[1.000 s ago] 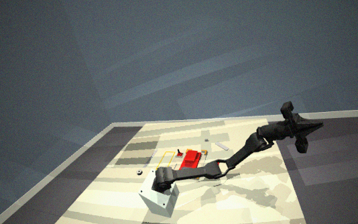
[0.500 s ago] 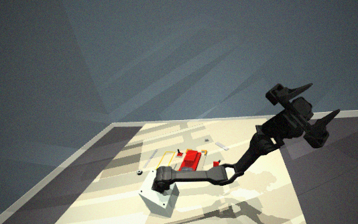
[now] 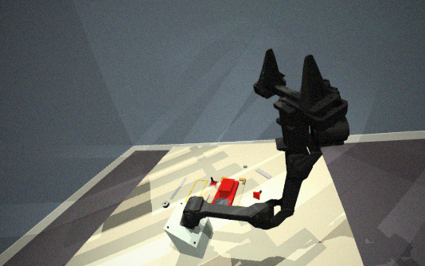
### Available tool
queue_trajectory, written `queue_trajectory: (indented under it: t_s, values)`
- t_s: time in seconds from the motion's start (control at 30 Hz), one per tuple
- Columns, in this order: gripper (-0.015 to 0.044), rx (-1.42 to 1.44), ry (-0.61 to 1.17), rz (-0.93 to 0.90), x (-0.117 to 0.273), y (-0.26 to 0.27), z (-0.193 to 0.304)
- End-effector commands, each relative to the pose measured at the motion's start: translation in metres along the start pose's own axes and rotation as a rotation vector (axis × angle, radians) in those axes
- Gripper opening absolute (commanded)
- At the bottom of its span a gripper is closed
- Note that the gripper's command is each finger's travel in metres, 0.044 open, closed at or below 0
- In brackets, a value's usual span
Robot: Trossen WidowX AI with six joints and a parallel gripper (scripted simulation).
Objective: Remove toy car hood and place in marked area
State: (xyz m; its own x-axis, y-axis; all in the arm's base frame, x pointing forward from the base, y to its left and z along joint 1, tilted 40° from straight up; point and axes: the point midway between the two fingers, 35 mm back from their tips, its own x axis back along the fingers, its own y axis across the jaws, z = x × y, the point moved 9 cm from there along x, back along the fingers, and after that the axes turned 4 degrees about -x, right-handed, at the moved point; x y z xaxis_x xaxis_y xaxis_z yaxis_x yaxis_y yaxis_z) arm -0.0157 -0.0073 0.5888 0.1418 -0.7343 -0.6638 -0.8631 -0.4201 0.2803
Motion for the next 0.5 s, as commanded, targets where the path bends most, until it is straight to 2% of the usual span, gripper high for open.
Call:
queue_trajectory:
  t_s: [0.0, 0.27, 0.47]
  values:
    - [0.044, 0.066, 0.062, 0.193, -0.023, -0.034, 0.027]
    - [0.044, 0.131, 0.15, 0.522, -0.051, -0.104, 0.062]
    - [0.044, 0.181, 0.218, 0.806, -0.054, -0.171, 0.083]
